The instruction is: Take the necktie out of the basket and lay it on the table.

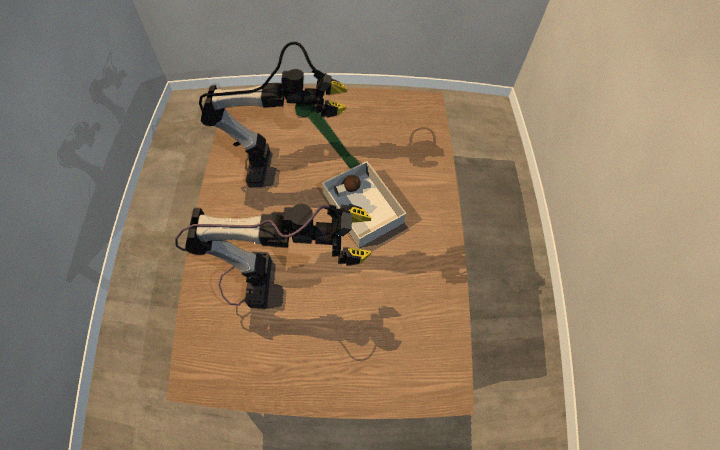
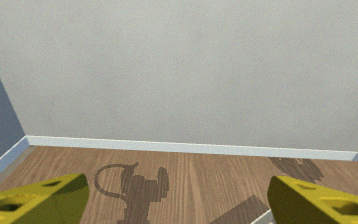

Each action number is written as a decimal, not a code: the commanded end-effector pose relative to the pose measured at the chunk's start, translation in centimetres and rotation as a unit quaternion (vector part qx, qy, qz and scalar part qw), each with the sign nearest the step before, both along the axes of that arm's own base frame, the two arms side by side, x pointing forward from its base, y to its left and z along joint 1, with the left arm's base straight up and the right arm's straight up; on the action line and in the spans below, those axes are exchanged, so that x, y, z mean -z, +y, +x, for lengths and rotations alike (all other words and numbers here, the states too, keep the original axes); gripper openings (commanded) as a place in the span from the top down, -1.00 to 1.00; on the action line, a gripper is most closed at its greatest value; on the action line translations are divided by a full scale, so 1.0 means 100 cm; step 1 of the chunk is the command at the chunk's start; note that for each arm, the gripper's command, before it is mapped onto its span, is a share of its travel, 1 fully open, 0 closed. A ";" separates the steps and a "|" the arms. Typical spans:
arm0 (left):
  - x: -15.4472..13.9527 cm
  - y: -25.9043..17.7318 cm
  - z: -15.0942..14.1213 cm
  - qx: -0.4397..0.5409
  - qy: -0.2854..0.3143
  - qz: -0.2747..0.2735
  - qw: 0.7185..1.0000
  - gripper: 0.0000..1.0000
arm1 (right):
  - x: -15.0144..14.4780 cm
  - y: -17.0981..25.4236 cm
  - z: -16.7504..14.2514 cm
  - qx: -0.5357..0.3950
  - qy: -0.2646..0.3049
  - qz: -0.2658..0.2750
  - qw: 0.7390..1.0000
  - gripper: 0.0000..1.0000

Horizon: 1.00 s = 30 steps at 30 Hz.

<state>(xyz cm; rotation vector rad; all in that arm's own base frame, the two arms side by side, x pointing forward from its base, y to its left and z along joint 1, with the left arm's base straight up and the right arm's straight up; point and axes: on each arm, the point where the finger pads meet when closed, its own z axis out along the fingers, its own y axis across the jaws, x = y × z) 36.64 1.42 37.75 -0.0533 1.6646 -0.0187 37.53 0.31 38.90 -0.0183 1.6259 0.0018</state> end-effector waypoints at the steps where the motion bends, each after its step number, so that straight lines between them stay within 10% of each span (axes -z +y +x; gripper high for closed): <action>1: -0.020 -0.001 -0.001 -0.001 -0.042 0.015 0.999 -0.86 | -0.002 0.000 0.000 0.000 -0.004 0.000 1.000 -1.00; 30: -0.028 -0.005 0.001 0.005 -0.060 0.020 0.998 -1.00 | -0.002 0.000 0.000 0.000 -0.004 0.000 1.000 -1.00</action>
